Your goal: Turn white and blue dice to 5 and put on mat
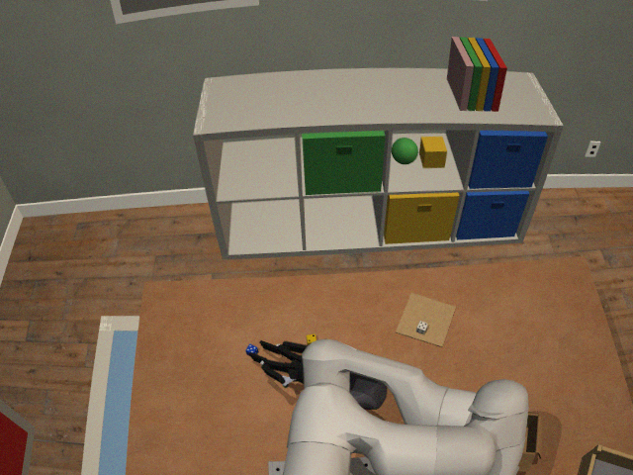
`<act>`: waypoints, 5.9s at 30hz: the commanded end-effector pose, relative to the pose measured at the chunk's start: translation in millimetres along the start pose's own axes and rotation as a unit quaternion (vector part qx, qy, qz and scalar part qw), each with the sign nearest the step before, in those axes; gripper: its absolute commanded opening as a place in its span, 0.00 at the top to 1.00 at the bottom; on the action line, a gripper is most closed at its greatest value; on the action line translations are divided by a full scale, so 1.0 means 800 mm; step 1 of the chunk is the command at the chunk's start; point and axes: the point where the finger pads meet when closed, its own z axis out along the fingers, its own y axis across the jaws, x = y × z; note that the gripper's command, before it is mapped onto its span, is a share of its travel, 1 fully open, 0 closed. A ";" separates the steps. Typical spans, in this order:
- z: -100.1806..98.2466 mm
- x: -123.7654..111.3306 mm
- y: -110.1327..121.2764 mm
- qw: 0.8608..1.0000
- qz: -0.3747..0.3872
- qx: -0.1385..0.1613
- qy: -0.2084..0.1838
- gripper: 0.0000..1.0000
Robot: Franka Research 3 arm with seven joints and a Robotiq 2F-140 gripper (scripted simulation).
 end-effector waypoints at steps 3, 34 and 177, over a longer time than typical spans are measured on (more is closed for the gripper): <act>-0.012 -0.005 0.007 1.000 -0.004 -0.009 -0.006 0.68; -0.049 -0.071 0.007 1.000 -0.004 -0.009 -0.006 0.68; 0.005 -0.108 0.006 0.857 -0.075 -0.045 0.508 0.68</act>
